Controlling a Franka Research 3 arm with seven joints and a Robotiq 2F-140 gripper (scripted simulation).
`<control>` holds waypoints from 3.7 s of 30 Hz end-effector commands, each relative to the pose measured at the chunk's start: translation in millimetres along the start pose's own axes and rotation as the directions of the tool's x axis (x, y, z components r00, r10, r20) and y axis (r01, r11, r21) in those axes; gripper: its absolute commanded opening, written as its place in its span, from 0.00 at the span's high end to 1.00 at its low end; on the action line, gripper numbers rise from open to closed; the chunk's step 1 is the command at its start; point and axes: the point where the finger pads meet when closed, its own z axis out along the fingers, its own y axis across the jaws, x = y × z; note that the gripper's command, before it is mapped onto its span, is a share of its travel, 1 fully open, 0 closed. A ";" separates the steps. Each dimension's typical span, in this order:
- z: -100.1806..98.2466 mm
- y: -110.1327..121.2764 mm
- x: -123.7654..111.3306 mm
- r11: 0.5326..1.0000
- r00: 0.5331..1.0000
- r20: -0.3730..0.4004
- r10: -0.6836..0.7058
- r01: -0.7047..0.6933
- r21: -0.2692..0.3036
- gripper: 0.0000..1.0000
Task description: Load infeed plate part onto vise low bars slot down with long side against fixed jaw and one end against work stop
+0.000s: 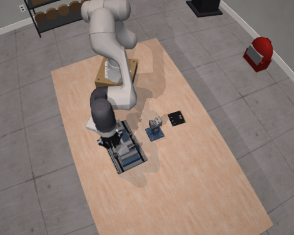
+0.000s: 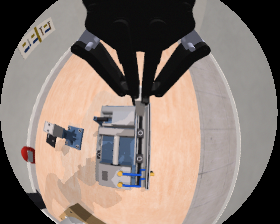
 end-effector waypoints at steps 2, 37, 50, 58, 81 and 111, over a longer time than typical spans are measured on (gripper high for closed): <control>0.1 0.7 -0.4 1.000 1.000 -0.002 -0.008 0.008 0.001 1.00; 34.0 0.6 -0.5 1.000 1.000 -0.002 -0.008 0.008 0.001 1.00; 48.2 0.6 -0.6 1.000 1.000 -0.002 -0.008 0.008 0.001 1.00; 51.2 0.6 -0.6 1.000 1.000 -0.002 -0.008 0.008 0.001 1.00; 51.9 0.6 -0.6 1.000 1.000 -0.002 -0.008 0.008 0.001 1.00; 51.9 0.1 0.2 1.000 1.000 -0.002 -0.008 0.008 0.001 1.00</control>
